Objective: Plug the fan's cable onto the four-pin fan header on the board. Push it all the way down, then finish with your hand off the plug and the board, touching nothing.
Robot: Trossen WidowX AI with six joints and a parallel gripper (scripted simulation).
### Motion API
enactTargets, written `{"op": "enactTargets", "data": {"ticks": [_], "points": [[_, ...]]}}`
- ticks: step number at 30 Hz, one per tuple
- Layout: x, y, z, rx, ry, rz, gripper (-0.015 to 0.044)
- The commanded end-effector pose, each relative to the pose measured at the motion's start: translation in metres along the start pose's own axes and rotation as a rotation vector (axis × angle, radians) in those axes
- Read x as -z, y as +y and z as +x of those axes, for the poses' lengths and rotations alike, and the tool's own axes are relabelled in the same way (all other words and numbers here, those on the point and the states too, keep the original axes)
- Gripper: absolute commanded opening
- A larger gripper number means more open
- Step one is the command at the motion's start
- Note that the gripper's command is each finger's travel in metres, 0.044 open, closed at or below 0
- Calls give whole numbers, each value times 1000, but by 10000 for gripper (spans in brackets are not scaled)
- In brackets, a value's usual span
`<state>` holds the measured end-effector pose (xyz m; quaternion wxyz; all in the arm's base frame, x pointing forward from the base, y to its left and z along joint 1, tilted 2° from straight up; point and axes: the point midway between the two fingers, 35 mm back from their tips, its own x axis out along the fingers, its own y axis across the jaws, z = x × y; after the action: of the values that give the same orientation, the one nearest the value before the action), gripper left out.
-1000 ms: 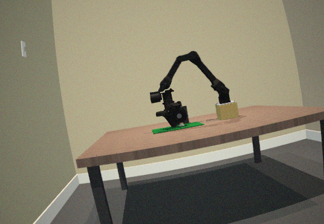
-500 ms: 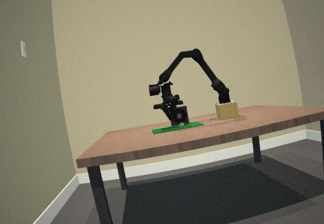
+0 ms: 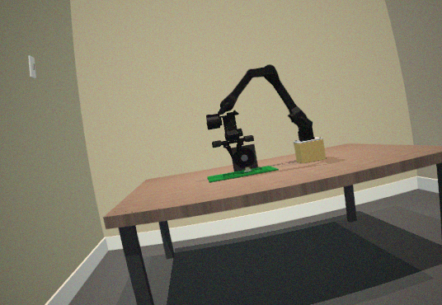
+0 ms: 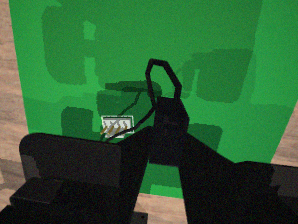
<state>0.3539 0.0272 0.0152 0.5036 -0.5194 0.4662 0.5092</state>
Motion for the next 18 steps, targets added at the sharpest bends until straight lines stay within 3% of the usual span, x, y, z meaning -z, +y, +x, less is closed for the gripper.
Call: {"op": "enactTargets", "data": {"ticks": [1, 18], "points": [[3, 7, 1, -4, -4, 145, 0], [15, 26, 2, -6, -1, 730, 0]]}}
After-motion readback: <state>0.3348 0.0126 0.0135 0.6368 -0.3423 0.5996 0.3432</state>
